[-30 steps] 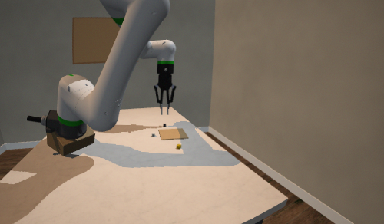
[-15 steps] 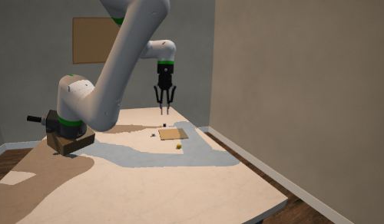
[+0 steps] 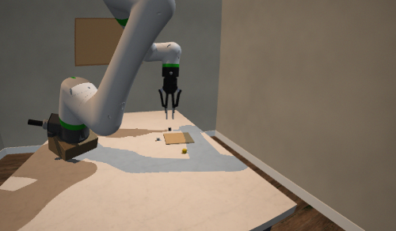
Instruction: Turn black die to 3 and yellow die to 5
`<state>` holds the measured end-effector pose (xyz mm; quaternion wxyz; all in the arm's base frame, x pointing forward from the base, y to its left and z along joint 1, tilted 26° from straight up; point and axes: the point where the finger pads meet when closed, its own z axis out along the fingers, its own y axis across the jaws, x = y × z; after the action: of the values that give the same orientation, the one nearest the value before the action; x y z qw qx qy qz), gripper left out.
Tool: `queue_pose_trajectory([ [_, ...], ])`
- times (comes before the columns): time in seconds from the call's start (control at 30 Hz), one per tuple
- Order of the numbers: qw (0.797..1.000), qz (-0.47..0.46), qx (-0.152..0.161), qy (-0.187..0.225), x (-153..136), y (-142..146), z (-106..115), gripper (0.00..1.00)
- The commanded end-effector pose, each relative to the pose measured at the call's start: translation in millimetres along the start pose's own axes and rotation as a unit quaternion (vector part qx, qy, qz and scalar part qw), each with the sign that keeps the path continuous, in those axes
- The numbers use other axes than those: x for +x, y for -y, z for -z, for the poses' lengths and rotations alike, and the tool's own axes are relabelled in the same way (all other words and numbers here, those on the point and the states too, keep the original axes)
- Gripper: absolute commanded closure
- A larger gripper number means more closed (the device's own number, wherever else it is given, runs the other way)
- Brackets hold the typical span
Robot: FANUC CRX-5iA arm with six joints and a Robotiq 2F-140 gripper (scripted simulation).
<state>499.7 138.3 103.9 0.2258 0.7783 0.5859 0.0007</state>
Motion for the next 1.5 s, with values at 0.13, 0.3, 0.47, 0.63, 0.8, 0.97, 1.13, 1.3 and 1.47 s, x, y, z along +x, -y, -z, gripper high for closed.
queue_pose_trajectory([
  [0.13, 1.000, 0.000, 0.000, 0.000, 0.2, 0.0, -5.1, 0.81],
  [0.3, 1.000, 0.000, 0.000, 0.000, 0.3, 0.1, -12.2, 0.81],
  [0.47, 1.000, 0.000, 0.000, 0.000, 0.3, 0.2, -20.3, 0.81],
  [0.63, 1.000, 0.000, 0.000, 0.000, 0.4, 0.3, -26.7, 0.81],
  [0.8, 1.000, 0.000, 0.000, 0.000, 0.4, 0.4, -32.7, 0.81],
  [0.97, 1.000, 0.000, 0.000, 0.000, 0.4, 0.5, -39.0, 0.81],
  [1.13, 1.000, 0.000, 0.000, 0.000, 0.5, 0.6, -43.4, 0.81],
  [1.3, 1.000, 0.000, 0.000, 0.000, 0.5, 0.6, -45.0, 0.81],
  [1.47, 1.000, 0.000, 0.000, 0.000, 0.5, 0.7, -46.3, 0.81],
])
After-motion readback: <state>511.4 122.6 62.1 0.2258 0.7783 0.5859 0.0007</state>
